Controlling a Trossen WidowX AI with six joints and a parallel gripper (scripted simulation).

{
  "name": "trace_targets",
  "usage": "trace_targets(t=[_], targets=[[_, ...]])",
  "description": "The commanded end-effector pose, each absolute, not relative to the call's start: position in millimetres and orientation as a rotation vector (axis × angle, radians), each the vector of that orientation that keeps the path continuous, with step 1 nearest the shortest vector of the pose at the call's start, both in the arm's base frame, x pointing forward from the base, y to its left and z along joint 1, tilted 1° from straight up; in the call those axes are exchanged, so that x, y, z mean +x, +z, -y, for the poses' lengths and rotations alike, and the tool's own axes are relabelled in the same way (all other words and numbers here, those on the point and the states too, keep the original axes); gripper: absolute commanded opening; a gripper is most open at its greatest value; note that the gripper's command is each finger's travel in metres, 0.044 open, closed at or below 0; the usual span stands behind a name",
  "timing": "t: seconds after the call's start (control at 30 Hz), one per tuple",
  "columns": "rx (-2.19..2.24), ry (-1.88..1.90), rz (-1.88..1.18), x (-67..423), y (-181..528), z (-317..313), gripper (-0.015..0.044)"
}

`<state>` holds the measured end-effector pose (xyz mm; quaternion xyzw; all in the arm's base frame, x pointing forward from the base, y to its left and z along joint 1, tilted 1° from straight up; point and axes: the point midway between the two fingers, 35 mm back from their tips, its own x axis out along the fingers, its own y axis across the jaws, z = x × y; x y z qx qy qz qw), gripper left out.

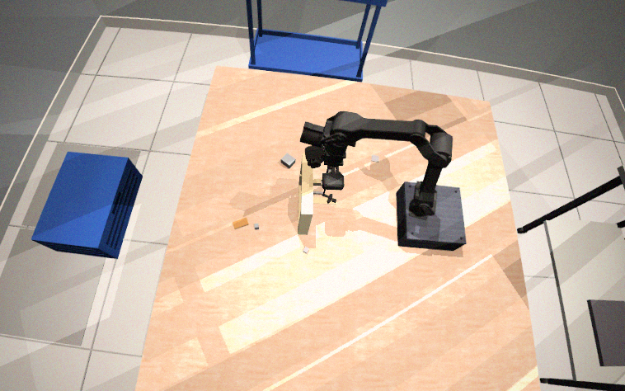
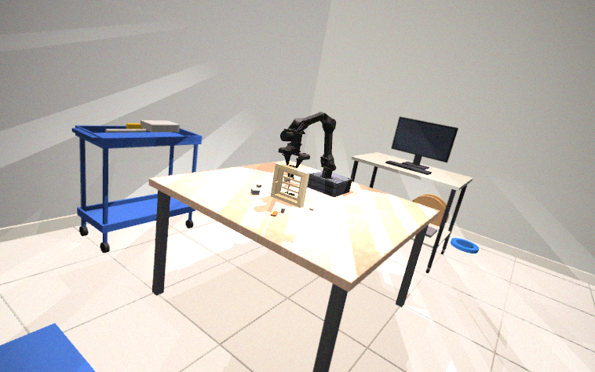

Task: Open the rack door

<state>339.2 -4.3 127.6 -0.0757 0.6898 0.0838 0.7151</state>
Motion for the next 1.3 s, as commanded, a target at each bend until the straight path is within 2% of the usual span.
trace_targets(t=[0.0,0.57,0.8,1.27], targets=[[-0.173,0.185,-1.532,338.3,119.6,4.9,0.0292],[-0.173,0.185,-1.533,336.9,94.4,4.6,0.0292],[-0.173,0.185,-1.533,336.9,94.4,4.6,0.0108],[-0.173,0.185,-1.533,336.9,94.4,4.6,0.0019]])
